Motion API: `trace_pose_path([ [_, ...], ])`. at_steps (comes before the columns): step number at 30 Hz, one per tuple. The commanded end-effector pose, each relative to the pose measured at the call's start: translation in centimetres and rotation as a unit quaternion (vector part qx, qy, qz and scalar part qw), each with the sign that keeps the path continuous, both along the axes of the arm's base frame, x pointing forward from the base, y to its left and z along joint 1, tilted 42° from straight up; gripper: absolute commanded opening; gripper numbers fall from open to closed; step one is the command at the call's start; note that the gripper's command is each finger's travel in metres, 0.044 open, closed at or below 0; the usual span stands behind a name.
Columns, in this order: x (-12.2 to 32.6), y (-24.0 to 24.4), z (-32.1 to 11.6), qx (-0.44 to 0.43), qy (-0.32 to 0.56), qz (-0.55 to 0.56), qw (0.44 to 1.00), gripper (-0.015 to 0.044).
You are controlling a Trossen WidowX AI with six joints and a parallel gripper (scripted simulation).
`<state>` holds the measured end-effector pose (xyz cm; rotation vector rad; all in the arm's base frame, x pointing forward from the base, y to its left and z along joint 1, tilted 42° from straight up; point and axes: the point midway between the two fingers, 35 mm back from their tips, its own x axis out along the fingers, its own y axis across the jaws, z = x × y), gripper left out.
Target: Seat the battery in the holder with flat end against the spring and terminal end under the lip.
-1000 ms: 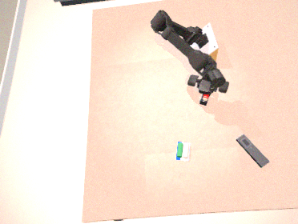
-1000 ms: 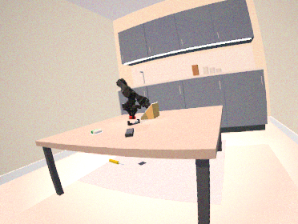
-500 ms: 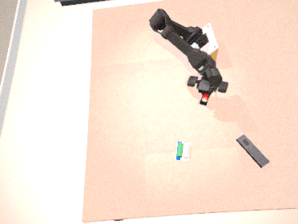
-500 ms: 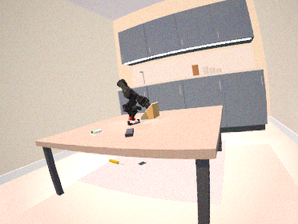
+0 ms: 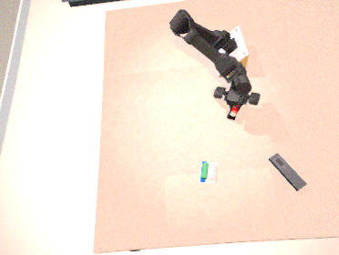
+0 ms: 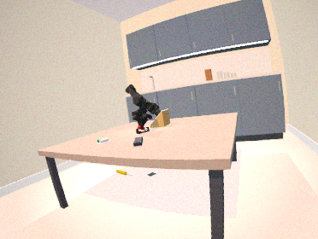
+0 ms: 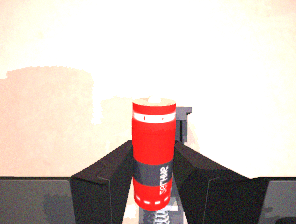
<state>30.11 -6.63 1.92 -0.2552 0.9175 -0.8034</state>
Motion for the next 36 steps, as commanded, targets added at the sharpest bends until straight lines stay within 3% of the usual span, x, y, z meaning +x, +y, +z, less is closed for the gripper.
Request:
trace_pose_path([
  [1,-0.4,-0.2,-0.3,-0.007,-0.001,0.005,1.0,0.0086],
  [36,-1.4,-0.7,-0.7,-0.019,-0.035,0.05,0.998,0.0086],
])
